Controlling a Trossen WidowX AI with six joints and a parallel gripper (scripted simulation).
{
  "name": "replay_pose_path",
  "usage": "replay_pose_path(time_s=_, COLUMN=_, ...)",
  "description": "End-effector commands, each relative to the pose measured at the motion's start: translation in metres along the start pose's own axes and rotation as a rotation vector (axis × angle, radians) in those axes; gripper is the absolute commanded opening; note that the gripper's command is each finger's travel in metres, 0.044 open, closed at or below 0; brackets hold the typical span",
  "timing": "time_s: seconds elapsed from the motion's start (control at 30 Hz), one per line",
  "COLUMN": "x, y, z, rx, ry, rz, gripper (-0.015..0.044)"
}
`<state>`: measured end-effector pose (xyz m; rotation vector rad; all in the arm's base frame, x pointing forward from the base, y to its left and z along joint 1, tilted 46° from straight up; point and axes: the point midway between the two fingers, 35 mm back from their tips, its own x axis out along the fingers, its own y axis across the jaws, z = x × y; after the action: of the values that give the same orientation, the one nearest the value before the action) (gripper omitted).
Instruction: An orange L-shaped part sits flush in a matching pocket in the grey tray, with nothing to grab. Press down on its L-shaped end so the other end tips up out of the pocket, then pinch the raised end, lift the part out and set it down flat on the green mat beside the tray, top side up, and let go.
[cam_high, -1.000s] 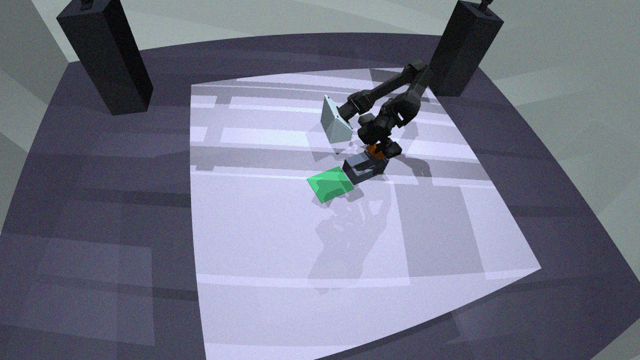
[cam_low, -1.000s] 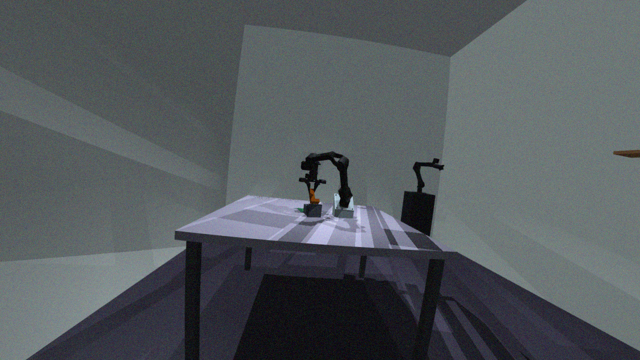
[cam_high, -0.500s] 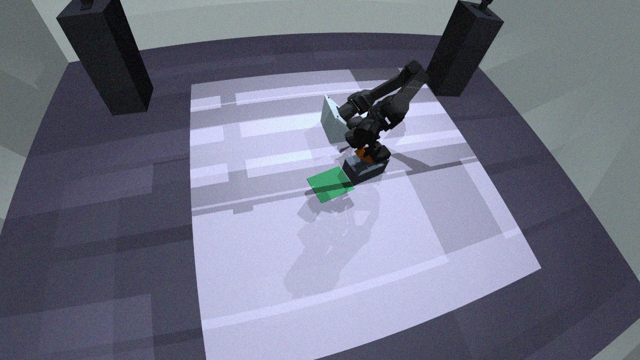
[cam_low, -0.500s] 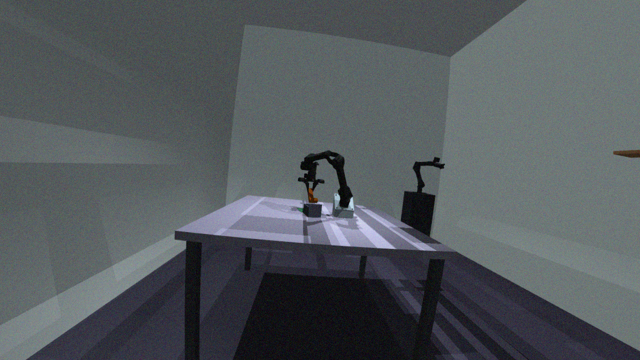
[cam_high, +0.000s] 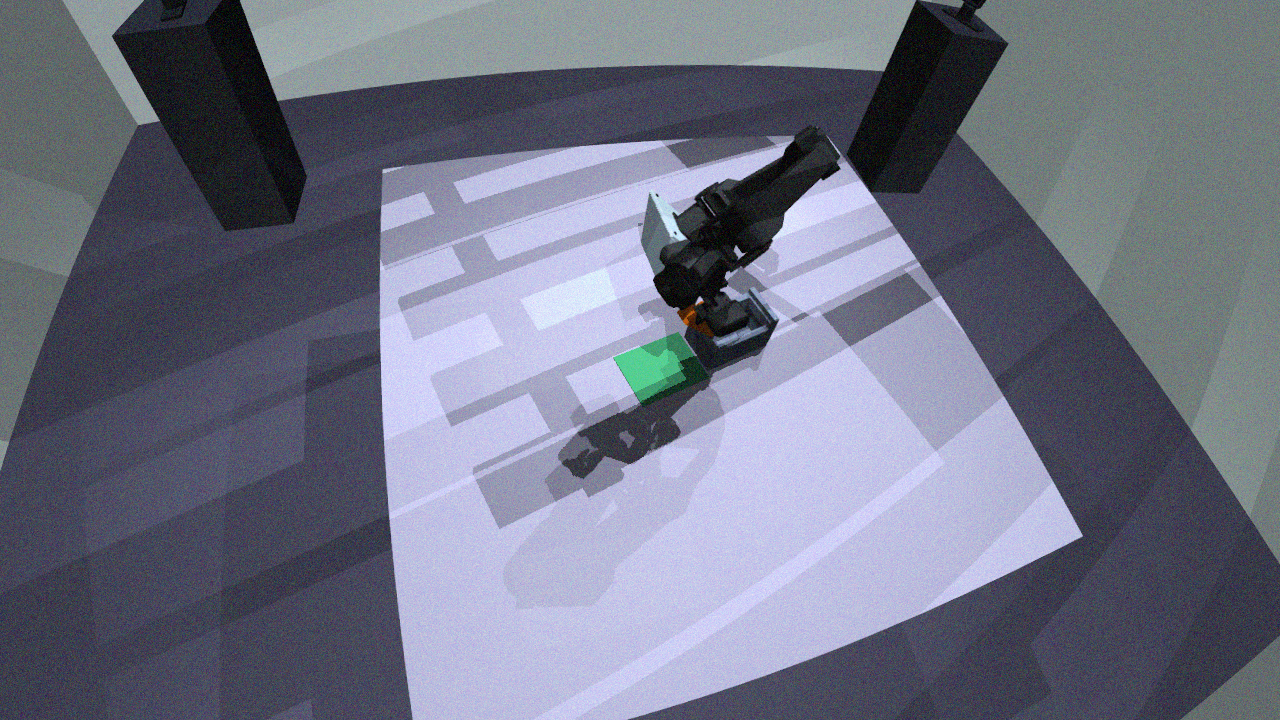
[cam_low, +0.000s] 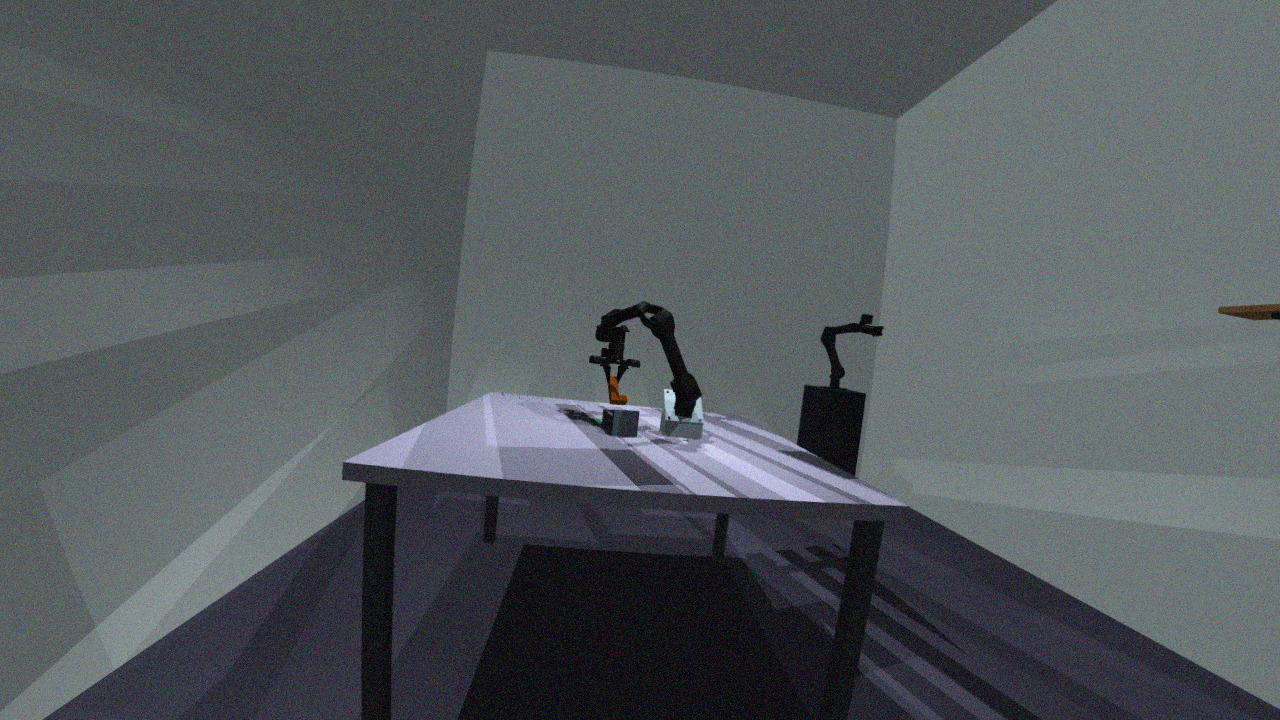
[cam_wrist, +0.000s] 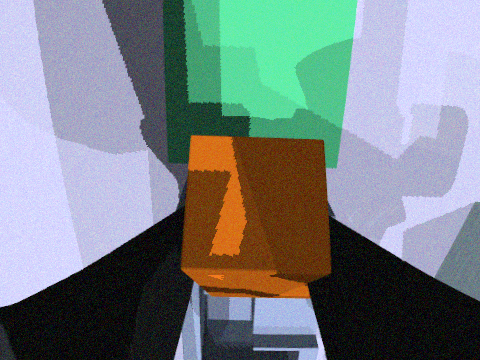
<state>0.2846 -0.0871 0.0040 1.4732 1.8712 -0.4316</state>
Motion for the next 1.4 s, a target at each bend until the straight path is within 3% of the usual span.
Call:
replay_pose_path(time_s=0.0, x=-0.001, y=-0.003, z=0.019, rx=-0.003, ry=-0.005, rz=0.000, gripper=0.0000)
replay_pose_path(time_s=0.3, x=-0.001, y=-0.007, z=0.055, rx=-0.003, ry=-0.007, rz=0.000, gripper=0.0000)
replay_pose_path(time_s=1.37, x=0.040, y=-0.006, z=0.056, rx=-0.004, ry=-0.006, rz=0.001, gripper=0.0000)
